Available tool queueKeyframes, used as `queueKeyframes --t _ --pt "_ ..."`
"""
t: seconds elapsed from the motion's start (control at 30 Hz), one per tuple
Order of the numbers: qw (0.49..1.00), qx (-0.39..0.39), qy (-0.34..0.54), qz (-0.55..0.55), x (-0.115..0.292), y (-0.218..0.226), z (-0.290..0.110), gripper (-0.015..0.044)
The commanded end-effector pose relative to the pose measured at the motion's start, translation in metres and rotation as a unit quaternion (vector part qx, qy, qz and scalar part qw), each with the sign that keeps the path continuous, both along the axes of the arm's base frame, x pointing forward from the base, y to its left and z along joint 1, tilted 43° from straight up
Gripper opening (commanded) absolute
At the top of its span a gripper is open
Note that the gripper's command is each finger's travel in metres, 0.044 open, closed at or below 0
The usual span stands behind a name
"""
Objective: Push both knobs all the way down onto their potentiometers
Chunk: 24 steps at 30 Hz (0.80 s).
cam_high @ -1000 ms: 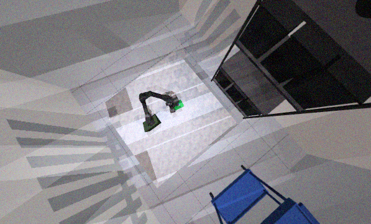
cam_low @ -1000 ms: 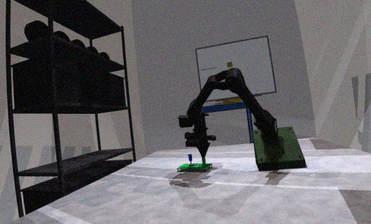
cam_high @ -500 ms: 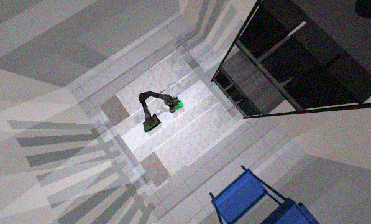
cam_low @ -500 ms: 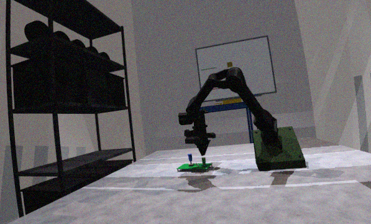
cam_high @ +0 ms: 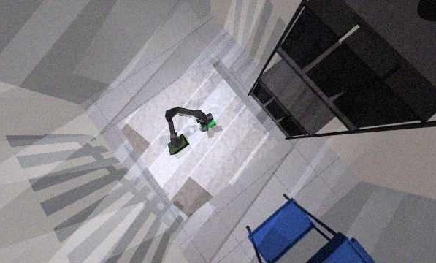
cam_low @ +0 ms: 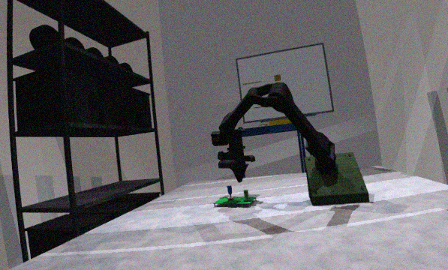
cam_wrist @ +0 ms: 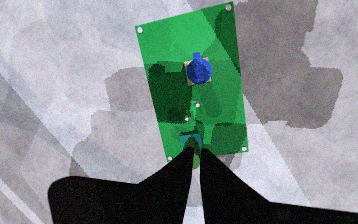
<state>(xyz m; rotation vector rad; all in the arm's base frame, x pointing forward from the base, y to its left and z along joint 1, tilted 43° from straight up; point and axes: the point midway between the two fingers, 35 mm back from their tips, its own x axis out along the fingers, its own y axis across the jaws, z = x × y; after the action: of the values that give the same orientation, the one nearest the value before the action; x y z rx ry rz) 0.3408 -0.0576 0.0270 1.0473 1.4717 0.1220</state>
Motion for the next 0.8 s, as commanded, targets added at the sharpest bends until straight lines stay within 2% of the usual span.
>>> queueKeyframes --t 0.0,0.23,0.37,0.77 --pt "1.0 0.001 0.0 0.003 0.016 -0.016 0.003 0.0" --pt "1.0 0.008 0.0 0.005 0.043 -0.044 0.01 0.0" --pt "1.0 0.008 0.0 0.005 0.047 -0.031 -0.004 0.0" --pt "1.0 0.008 0.0 0.005 0.048 -0.025 -0.011 0.0"
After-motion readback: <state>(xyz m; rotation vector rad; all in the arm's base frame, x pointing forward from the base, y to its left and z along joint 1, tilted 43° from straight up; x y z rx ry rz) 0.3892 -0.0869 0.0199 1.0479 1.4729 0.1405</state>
